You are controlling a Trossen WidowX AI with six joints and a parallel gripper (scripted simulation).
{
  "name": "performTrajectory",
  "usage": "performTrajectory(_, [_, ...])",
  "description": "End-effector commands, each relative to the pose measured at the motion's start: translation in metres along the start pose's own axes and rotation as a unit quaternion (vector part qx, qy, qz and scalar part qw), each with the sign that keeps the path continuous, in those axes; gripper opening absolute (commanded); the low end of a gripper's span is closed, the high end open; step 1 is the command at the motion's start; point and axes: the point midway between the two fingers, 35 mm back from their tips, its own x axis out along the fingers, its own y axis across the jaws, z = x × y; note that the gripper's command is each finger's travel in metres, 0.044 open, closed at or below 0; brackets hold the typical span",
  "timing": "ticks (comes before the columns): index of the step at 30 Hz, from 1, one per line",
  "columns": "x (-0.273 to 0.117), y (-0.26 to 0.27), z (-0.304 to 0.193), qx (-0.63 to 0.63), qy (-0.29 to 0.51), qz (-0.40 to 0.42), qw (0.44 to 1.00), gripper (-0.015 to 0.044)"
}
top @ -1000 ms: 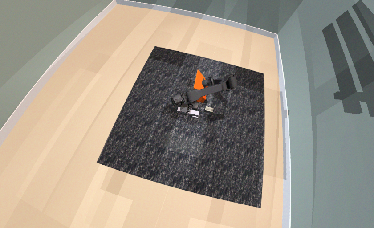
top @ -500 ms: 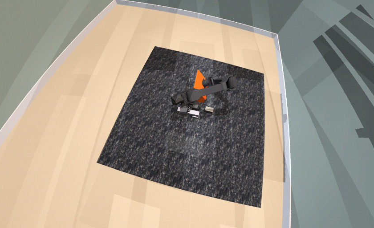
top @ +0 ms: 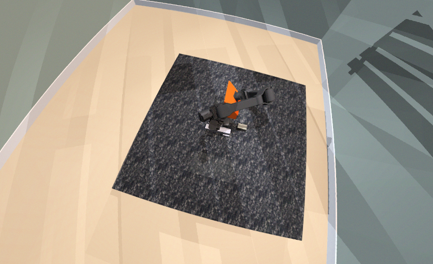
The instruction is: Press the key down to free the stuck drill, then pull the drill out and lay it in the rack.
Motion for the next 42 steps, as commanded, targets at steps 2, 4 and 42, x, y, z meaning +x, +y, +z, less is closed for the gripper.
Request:
performTrajectory(2, [0.025, 0.005, -0.006, 0.0, 0.027, 0.013, 1.0, 0.0])
performTrajectory(4, [0.025, 0.005, -0.006, 0.0, 0.027, 0.013, 1.0, 0.0])
performTrajectory(42, [0.037, 0.164, 0.0, -0.69, 0.008, 0.031, 0.723, 0.044])
